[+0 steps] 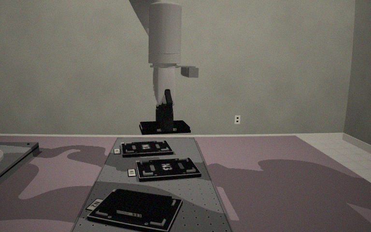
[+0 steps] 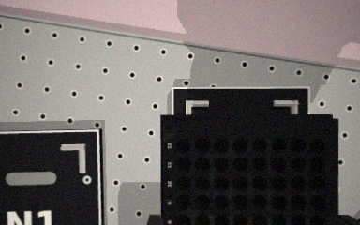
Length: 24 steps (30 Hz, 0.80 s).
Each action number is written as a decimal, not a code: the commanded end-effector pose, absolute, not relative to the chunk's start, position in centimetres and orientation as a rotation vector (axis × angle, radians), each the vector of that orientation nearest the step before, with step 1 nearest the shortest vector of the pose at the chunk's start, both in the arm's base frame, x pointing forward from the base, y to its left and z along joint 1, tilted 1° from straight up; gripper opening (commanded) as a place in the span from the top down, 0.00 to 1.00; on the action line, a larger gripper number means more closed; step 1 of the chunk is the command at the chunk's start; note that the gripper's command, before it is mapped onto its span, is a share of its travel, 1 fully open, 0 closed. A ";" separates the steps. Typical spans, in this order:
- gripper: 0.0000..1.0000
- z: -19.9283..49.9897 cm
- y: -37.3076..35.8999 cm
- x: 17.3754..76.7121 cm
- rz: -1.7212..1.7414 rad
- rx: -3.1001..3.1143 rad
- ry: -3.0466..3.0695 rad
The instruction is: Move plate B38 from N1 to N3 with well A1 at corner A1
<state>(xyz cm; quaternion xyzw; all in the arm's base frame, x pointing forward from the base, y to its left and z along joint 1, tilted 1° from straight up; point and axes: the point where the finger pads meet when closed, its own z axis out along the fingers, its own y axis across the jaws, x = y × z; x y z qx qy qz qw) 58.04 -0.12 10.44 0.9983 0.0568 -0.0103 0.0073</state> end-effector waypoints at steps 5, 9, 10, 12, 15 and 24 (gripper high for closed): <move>1.00 10.6 -2.0 58.8 -0.029 3.122 0.177; 1.00 10.6 -2.0 58.8 -0.029 3.122 0.177; 1.00 10.6 -2.0 58.8 -0.029 3.122 0.177; 1.00 10.6 -2.0 58.8 -0.029 3.122 0.177; 1.00 10.6 -2.0 58.8 -0.029 3.122 0.177; 1.00 10.4 -2.0 58.8 -0.029 3.122 0.177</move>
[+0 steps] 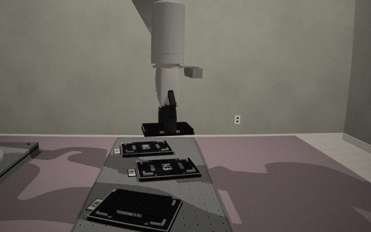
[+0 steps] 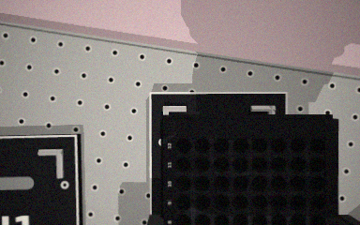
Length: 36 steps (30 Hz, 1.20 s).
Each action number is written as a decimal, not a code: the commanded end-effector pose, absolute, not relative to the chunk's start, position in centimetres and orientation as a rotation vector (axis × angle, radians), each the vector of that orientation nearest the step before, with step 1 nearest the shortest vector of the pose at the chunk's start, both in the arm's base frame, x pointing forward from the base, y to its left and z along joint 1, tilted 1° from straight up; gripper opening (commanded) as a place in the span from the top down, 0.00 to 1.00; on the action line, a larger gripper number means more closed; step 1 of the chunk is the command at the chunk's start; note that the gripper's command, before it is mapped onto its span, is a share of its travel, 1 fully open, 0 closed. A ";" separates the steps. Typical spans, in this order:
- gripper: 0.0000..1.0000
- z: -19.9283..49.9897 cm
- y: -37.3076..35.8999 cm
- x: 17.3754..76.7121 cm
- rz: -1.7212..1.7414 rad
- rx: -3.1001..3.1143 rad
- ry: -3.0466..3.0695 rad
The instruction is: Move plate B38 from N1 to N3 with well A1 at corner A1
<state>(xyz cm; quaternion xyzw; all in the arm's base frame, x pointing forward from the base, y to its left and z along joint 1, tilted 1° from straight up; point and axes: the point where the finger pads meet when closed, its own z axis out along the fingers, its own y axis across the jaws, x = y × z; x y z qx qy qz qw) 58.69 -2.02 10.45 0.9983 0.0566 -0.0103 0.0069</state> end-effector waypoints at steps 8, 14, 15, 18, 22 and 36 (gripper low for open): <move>1.00 9.4 -2.0 58.8 -0.029 3.122 0.177; 1.00 8.4 -2.1 58.8 -0.029 3.122 0.177; 1.00 8.2 -2.1 58.7 -0.029 3.122 0.177; 1.00 7.7 -2.1 58.7 -0.029 3.122 0.177; 1.00 7.2 -2.1 58.7 -0.029 3.122 0.177; 1.00 5.1 -2.1 58.7 -0.029 3.122 0.177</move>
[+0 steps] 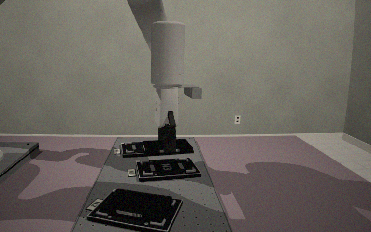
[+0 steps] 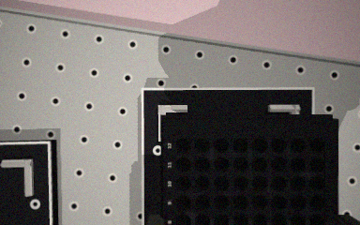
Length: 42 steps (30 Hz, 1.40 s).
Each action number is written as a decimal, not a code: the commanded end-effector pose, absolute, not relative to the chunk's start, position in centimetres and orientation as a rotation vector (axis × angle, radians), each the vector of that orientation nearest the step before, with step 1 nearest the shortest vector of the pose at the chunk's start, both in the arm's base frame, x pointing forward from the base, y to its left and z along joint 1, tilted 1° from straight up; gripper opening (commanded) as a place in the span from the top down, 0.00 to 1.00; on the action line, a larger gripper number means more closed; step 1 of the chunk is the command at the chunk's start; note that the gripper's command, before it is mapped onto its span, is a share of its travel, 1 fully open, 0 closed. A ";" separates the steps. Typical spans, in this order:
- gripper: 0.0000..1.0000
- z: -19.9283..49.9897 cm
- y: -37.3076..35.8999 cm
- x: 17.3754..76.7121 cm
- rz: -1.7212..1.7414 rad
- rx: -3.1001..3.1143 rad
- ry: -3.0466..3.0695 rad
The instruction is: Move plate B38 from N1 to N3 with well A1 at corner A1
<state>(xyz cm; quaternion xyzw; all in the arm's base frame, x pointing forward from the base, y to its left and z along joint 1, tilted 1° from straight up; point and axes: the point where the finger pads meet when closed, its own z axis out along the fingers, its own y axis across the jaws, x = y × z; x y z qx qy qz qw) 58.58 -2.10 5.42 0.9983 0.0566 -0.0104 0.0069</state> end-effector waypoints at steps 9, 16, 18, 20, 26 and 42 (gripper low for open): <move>1.00 3.9 -2.1 58.7 -0.029 3.122 0.177; 1.00 2.7 -2.1 58.6 -0.029 3.122 0.177; 1.00 2.4 -2.1 58.6 -0.029 3.122 0.177; 1.00 2.2 -2.2 58.6 -0.029 3.122 0.177; 1.00 1.8 -2.2 58.6 -0.029 3.122 0.177; 1.00 1.8 -2.2 58.6 -0.029 3.122 0.177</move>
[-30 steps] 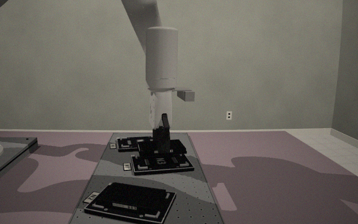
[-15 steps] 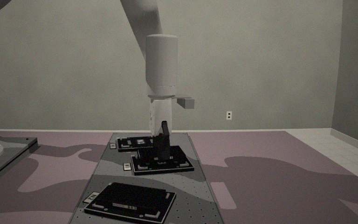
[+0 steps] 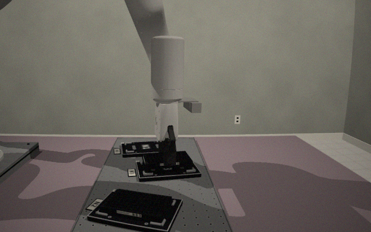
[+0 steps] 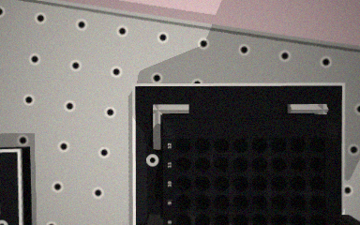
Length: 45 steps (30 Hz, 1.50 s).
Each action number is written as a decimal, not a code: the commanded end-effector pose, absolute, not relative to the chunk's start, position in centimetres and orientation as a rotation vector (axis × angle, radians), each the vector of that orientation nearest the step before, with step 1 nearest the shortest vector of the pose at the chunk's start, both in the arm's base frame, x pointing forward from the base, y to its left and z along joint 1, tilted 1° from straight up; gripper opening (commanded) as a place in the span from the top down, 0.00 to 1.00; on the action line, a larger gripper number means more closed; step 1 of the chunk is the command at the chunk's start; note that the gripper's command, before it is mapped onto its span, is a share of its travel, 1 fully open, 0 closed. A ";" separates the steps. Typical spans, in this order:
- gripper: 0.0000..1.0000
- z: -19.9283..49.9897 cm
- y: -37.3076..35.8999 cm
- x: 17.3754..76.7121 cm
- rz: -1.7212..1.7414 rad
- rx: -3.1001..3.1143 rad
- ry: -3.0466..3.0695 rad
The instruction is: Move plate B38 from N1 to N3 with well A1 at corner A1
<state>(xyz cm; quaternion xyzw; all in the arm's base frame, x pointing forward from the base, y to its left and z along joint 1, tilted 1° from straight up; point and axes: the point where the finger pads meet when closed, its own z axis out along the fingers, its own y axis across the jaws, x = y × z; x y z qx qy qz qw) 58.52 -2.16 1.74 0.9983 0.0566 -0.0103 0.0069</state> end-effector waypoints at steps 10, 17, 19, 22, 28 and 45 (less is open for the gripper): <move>1.00 1.2 -2.2 58.6 -0.029 3.122 0.177; 1.00 0.8 -2.2 58.6 -0.029 3.122 0.177; 1.00 0.7 -2.2 58.6 -0.029 3.122 0.177; 1.00 0.5 -2.2 58.6 -0.029 3.122 0.177; 1.00 0.5 -2.2 58.6 -0.029 3.122 0.177; 0.00 0.4 -2.2 58.6 -0.029 3.122 0.177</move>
